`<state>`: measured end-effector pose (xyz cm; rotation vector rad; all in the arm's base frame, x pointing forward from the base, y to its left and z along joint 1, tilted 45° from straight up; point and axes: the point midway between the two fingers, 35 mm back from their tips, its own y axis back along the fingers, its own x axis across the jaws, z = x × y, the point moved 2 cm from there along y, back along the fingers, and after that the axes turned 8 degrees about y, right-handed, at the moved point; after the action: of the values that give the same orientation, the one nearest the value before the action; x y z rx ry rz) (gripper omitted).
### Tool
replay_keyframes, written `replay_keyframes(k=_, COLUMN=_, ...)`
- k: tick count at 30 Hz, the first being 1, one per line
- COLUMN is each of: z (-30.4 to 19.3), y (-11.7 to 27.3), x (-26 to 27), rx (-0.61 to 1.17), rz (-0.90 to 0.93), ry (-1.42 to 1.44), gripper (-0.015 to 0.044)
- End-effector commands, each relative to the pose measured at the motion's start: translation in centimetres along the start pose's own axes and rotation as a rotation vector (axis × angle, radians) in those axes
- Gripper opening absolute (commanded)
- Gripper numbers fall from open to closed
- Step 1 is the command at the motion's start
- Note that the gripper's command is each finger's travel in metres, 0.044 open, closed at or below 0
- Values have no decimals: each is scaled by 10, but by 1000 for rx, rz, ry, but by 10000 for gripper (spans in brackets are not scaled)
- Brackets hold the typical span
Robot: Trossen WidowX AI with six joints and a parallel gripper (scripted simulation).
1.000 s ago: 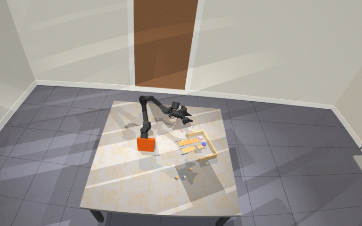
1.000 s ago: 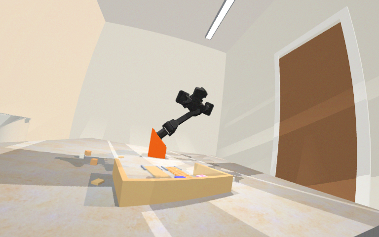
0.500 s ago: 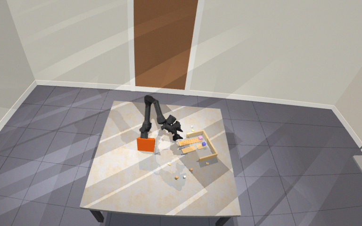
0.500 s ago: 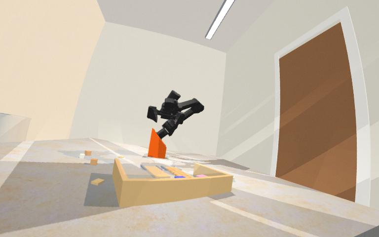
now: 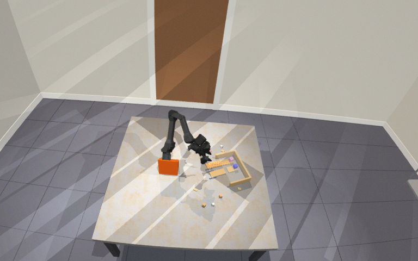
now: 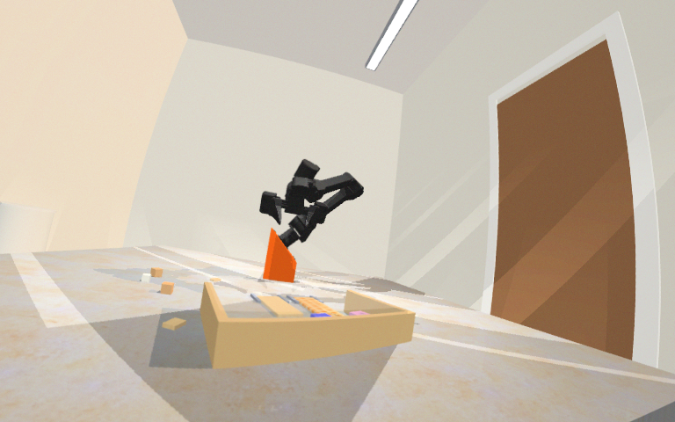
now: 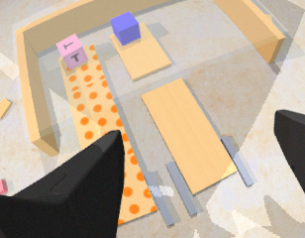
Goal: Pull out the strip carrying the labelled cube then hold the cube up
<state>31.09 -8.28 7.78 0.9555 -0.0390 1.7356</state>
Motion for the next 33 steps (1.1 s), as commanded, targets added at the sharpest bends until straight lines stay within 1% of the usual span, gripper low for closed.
replay_keyframes(k=1, z=3, y=-27, x=4, rx=148, rz=22, ry=53, gripper=216)
replay_keyframes(k=9, z=-9, y=-78, x=35, rx=541, rz=132, ry=179, gripper=6)
replay_keyframes(k=13, z=-20, y=-93, x=62, rx=747, rz=220, ry=251, gripper=0)
replay_keyframes(k=16, z=-25, y=-96, x=72, rx=819, rz=256, ry=276, gripper=0)
replay_keyframes(k=33, z=-25, y=-96, x=73, rx=824, rz=259, ry=278, gripper=0)
